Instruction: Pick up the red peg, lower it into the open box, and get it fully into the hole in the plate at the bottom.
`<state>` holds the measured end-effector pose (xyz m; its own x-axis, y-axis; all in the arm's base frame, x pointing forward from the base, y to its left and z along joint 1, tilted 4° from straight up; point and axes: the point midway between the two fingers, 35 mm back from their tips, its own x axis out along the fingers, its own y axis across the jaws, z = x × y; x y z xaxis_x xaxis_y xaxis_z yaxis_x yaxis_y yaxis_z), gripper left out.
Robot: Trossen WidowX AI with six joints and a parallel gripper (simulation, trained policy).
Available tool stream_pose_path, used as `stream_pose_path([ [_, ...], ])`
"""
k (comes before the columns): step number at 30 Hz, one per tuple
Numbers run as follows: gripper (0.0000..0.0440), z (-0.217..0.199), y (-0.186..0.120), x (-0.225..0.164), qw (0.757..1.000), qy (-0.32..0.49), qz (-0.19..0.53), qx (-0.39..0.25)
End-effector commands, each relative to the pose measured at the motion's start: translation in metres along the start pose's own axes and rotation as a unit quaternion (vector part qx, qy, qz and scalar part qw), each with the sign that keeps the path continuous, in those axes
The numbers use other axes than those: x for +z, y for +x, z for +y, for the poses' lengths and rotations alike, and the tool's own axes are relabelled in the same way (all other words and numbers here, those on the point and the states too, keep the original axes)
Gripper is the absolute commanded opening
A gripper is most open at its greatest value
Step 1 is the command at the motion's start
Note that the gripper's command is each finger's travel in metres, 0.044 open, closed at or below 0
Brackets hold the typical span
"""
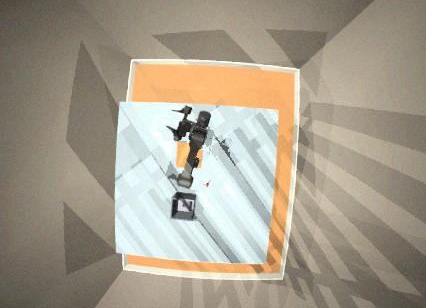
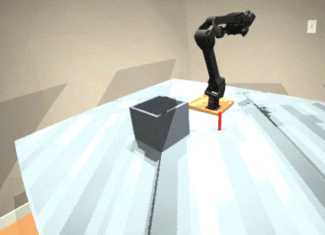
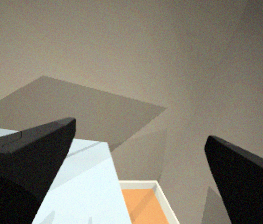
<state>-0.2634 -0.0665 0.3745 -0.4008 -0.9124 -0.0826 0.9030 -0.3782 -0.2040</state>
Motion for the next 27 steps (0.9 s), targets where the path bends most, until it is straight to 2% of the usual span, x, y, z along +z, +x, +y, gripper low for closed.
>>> stream_pose_path([
  [1, 0.0423, -0.001, -0.002, -0.004, 1.0, 0.014, 0.007, -0.008],
  [3, 0.044, -0.004, -0.007, -0.01, 0.999, 0.043, 0.019, -0.024],
  [14, 0.044, -0.019, -0.04, -0.044, 0.97, 0.196, 0.072, -0.122],
  [20, 0.044, -0.024, -0.061, -0.062, 0.94, 0.277, 0.091, -0.178],
  [27, 0.044, -0.026, -0.086, -0.082, 0.892, 0.367, 0.105, -0.243],
])
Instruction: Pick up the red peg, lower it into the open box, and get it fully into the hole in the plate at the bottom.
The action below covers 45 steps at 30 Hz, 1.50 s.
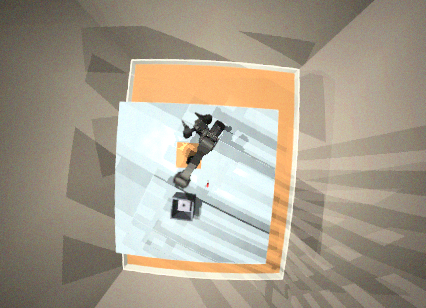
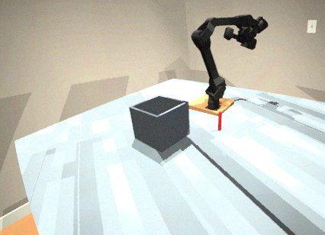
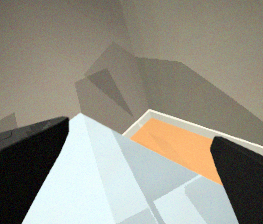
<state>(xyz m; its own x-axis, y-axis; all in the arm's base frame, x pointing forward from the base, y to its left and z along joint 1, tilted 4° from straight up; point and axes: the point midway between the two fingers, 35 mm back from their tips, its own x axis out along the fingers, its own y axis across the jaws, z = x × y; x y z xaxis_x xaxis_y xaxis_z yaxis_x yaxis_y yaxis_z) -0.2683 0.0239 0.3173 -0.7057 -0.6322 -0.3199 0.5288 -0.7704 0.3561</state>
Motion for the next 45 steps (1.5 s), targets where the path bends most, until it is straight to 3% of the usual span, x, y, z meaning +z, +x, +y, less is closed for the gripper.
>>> stream_pose_path([
  [1, 0.044, -0.014, -0.008, -0.012, 0.997, 0.064, 0.01, -0.036],
  [11, 0.044, -0.042, -0.035, -0.037, 0.969, 0.209, 0.016, -0.128],
  [22, 0.044, -0.065, -0.07, -0.067, 0.905, 0.363, 0.005, -0.222],
  [33, 0.044, -0.079, -0.108, -0.099, 0.808, 0.503, -0.024, -0.305],
  [45, 0.044, -0.082, -0.149, -0.134, 0.67, 0.634, -0.072, -0.378],
])
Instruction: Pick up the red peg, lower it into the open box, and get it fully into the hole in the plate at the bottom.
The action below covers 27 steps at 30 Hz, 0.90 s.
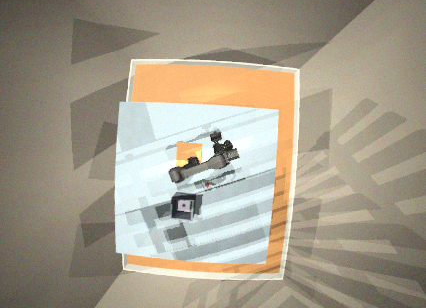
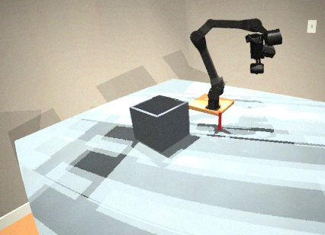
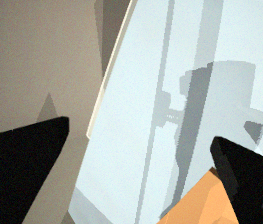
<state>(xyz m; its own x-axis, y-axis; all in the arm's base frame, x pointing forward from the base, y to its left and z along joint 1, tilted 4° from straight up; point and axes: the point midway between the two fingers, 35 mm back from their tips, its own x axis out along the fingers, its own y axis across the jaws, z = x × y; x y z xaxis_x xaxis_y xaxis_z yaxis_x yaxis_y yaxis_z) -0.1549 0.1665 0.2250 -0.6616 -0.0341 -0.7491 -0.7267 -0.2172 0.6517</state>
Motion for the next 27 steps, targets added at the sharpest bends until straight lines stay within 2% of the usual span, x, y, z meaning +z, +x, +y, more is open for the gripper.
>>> stream_pose_path([
  [1, 0.044, -0.018, -0.004, 0.002, 0.997, 0.067, -0.01, -0.027],
  [7, 0.044, -0.043, -0.014, 0.005, 0.984, 0.162, -0.032, -0.061],
  [14, 0.044, -0.071, -0.027, 0.005, 0.956, 0.272, -0.06, -0.095],
  [20, 0.044, -0.094, -0.039, 0.003, 0.92, 0.363, -0.086, -0.12],
  [27, 0.044, -0.12, -0.055, -0.002, 0.866, 0.465, -0.117, -0.143],
])
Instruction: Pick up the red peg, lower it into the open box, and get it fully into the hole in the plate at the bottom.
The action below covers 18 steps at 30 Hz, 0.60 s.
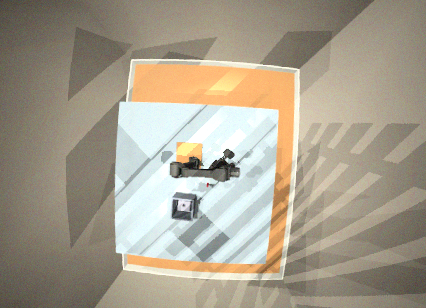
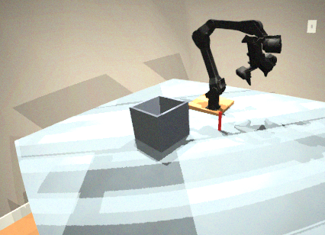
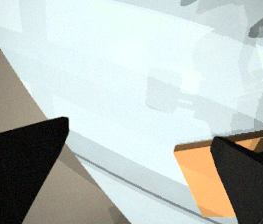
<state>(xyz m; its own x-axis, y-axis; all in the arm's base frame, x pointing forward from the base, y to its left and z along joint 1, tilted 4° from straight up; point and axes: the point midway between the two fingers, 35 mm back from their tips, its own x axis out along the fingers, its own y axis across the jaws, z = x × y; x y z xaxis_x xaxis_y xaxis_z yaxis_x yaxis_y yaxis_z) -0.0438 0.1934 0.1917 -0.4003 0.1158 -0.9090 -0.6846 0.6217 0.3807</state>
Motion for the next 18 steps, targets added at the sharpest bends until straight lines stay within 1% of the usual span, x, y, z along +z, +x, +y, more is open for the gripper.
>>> stream_pose_path([
  [1, 0.044, -0.014, -0.002, 0.01, 0.997, 0.067, -0.014, -0.017],
  [9, 0.044, -0.041, -0.012, 0.029, 0.978, 0.199, -0.05, -0.038],
  [13, 0.044, -0.054, -0.017, 0.037, 0.961, 0.264, -0.068, -0.045],
  [18, 0.044, -0.072, -0.024, 0.046, 0.933, 0.343, -0.091, -0.051],
])
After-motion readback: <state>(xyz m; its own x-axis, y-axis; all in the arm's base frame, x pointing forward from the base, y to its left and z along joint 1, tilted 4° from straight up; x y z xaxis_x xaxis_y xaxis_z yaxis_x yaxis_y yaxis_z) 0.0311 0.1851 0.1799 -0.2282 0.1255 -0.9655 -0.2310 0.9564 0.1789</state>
